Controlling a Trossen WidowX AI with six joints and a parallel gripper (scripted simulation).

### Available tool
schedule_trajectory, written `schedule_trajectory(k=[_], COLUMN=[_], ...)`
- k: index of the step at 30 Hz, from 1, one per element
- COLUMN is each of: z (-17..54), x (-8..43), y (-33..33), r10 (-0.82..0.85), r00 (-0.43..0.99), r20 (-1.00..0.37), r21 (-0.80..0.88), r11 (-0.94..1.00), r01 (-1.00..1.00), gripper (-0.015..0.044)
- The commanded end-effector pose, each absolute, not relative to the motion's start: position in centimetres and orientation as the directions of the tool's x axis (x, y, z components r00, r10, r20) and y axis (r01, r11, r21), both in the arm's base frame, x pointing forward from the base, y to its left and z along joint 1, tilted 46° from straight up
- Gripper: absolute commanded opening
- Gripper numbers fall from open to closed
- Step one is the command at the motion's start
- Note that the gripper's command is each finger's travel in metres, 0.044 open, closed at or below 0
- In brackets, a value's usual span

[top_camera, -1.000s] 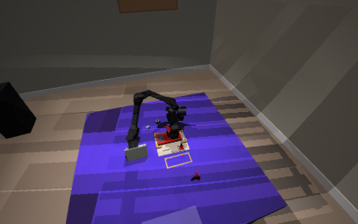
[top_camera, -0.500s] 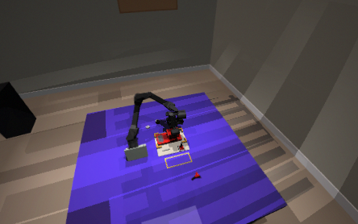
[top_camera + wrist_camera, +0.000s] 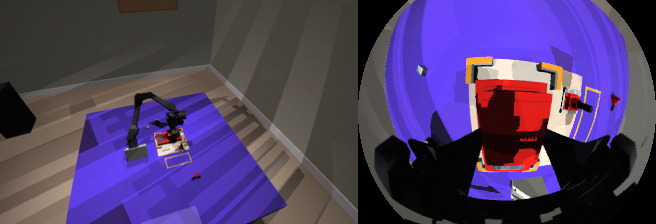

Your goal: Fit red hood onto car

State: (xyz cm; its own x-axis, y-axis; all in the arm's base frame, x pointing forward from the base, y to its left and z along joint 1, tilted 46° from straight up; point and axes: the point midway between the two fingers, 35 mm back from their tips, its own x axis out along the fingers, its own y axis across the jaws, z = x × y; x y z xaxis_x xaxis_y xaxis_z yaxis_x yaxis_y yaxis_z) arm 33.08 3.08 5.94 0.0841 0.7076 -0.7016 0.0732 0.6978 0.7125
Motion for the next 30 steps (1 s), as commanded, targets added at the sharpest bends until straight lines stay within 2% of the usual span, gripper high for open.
schedule_trajectory(k=[1, 30], z=[6.01, 5.64], x=[33.22, 33.28], y=[2.98, 3.35], r10=[0.709, 0.709], r00=[0.090, 0.090], r20=[-0.699, -0.699], r21=[0.715, 0.715], r11=[0.695, 0.695], r01=[0.079, 0.079], gripper=[0.0000, 0.0000])
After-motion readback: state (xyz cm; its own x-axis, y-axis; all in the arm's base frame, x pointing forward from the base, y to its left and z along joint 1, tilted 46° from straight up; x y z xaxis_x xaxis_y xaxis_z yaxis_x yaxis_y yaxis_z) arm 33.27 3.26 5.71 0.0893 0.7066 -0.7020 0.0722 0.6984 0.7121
